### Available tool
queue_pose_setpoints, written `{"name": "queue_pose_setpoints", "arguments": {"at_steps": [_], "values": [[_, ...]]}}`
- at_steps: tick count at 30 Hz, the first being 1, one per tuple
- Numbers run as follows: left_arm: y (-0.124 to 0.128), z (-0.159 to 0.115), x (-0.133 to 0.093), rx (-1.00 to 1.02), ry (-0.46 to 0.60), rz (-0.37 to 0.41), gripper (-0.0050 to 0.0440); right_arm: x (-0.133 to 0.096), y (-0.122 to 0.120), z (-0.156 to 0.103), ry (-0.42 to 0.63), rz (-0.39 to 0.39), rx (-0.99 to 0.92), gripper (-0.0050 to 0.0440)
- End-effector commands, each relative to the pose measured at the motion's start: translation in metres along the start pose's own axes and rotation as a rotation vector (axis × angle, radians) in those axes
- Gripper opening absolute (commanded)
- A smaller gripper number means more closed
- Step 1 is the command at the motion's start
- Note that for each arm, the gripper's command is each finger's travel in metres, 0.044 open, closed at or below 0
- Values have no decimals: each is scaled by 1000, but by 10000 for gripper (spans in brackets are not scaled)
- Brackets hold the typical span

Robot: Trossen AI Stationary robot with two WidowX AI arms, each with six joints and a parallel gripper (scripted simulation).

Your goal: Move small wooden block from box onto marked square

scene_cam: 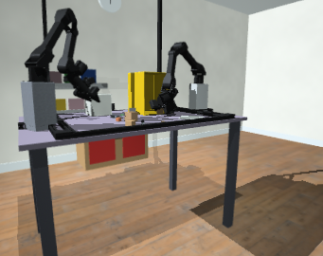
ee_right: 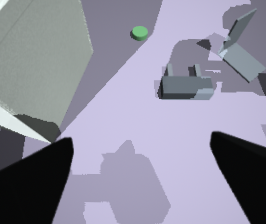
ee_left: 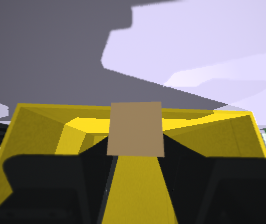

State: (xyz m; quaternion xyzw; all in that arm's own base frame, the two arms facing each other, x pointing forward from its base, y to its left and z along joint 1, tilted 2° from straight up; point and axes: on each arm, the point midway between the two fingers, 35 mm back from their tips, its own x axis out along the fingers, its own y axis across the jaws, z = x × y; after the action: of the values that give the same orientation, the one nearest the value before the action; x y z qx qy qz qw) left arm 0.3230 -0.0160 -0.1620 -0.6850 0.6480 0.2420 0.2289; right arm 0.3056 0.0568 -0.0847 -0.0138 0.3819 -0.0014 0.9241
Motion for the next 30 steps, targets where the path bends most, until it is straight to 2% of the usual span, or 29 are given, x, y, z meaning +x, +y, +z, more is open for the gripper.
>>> {"name": "queue_pose_setpoints", "arguments": {"at_steps": [1,16,25,30], "values": [[-4,6,-12,10,-4,0,0,0,-1,0,-2,-6,6,400],[-1,38,-59,13,17,13,0,0,-1,0,-2,-6,6,400],[4,49,-79,19,41,19,0,0,-1,0,-2,-6,6,400],[3,43,-84,20,42,19,0,0,-1,0,-2,-6,6,400]]}}
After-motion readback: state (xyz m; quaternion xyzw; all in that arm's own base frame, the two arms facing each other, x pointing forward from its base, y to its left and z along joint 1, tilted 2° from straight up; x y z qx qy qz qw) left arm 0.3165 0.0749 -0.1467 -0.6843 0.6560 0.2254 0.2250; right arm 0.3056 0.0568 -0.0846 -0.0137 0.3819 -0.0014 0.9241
